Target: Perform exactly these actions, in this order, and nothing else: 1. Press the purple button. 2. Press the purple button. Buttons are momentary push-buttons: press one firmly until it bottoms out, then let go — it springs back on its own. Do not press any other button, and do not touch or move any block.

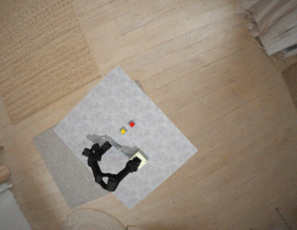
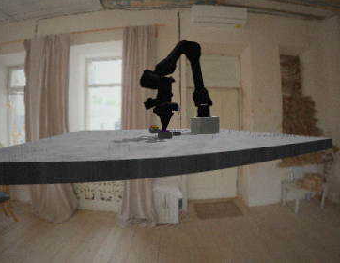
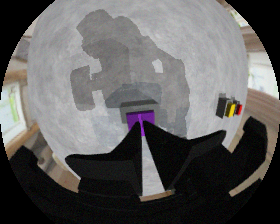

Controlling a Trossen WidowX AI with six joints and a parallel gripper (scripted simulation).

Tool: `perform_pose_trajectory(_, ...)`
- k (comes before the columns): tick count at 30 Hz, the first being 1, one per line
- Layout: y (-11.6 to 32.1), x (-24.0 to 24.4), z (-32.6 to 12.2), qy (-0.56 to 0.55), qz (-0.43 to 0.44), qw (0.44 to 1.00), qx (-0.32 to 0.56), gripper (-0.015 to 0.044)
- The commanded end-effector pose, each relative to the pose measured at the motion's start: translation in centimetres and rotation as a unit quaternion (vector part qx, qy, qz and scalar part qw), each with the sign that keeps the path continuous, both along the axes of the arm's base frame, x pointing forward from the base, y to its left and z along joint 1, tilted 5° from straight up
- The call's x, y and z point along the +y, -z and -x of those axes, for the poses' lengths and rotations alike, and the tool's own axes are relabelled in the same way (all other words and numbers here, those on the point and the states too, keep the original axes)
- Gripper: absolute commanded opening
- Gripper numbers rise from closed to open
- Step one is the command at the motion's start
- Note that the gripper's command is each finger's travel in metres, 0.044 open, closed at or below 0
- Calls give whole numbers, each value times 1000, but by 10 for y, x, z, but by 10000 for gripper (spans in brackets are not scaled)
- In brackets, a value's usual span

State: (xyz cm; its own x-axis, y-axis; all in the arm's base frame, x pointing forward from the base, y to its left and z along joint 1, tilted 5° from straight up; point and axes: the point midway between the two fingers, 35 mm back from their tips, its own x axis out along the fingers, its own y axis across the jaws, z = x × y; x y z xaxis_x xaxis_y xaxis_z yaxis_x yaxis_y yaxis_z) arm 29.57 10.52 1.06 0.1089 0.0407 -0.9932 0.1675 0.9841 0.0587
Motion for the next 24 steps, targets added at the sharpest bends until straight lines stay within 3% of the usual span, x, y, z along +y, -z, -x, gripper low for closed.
perform_pose_trajectory(1, 1, 0, 1, -2, -2, 1000, 3, 20)
perform_pose_trajectory(6, -30, -1, 4, -2, -1, 1000, 2, 20)
perform_pose_trajectory(11, -33, -1, 5, -2, -2, 1000, 3, 20)
perform_pose_trajectory(17, -92, 49, 28, -2, -4, 1000, 3, 178)
perform_pose_trajectory(23, -95, 50, 30, -2, -4, 1000, 3, 335)
perform_pose_trajectory(24, -95, 50, 30, -2, -4, 1000, 3, 335)
